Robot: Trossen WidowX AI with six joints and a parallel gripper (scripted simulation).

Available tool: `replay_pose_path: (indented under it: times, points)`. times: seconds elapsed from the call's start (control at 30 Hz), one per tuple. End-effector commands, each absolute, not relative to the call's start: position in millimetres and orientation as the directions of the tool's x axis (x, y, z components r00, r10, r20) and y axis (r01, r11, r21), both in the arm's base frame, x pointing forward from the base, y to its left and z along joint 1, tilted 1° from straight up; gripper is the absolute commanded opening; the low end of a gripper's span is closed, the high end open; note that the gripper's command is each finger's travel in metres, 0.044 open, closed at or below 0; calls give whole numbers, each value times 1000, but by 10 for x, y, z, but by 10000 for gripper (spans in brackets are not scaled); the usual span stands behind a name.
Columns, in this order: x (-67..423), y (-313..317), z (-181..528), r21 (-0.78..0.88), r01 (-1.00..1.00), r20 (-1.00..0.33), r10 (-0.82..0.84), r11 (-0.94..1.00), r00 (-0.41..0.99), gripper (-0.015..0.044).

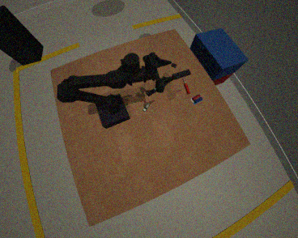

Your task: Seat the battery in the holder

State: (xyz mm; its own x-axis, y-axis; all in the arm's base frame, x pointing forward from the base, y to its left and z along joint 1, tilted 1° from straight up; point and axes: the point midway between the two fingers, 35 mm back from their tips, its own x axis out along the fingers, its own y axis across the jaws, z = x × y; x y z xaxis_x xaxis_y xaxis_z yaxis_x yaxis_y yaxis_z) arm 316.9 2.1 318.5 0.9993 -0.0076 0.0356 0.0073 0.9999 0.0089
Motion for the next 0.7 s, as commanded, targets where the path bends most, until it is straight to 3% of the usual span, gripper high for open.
replay_pose_path:
  times: [0.0,0.17,0.33,0.47,0.67]
  points:
    - [3179,20,3160,24,7,25,-8,1000,1000,374]
    - [3344,-17,2483,405,121,-254,-15,906,967,242]
    - [3319,-63,1715,660,454,-554,-21,599,833,240]
    - [3145,-95,1161,636,734,-752,-20,240,659,240]
    - [2721,-121,545,326,891,-940,-6,-316,342,240]
